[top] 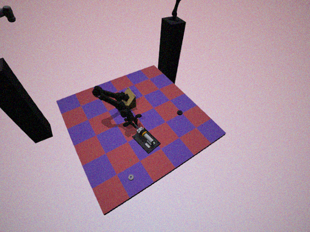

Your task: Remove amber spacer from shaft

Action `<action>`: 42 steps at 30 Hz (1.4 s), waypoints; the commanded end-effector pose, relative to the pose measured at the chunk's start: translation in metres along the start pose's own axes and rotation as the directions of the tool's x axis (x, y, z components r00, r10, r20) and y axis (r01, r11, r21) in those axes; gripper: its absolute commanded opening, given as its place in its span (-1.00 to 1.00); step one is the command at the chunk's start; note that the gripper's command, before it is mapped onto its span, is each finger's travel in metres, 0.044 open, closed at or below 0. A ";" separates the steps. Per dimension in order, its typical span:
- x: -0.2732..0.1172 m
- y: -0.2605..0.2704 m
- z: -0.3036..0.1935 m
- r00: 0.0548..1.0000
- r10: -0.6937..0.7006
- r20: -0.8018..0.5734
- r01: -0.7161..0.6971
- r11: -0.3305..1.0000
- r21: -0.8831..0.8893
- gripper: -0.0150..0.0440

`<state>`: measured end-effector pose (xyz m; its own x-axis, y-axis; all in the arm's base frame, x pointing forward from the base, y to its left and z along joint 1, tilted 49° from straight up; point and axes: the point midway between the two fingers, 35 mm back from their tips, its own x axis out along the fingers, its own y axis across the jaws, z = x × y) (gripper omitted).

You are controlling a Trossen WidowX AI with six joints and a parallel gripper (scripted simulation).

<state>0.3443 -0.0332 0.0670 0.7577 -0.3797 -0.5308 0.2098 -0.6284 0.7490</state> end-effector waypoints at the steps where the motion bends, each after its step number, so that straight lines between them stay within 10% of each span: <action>1: -0.001 -0.001 0.001 1.000 -0.002 0.000 0.002 1.000 -0.006 -0.49; 42: -0.004 -0.001 0.004 1.000 -0.002 0.000 0.002 1.000 -0.006 -0.49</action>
<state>0.3401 -0.0341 0.0674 0.7576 -0.3798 -0.5309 0.2098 -0.6285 0.7490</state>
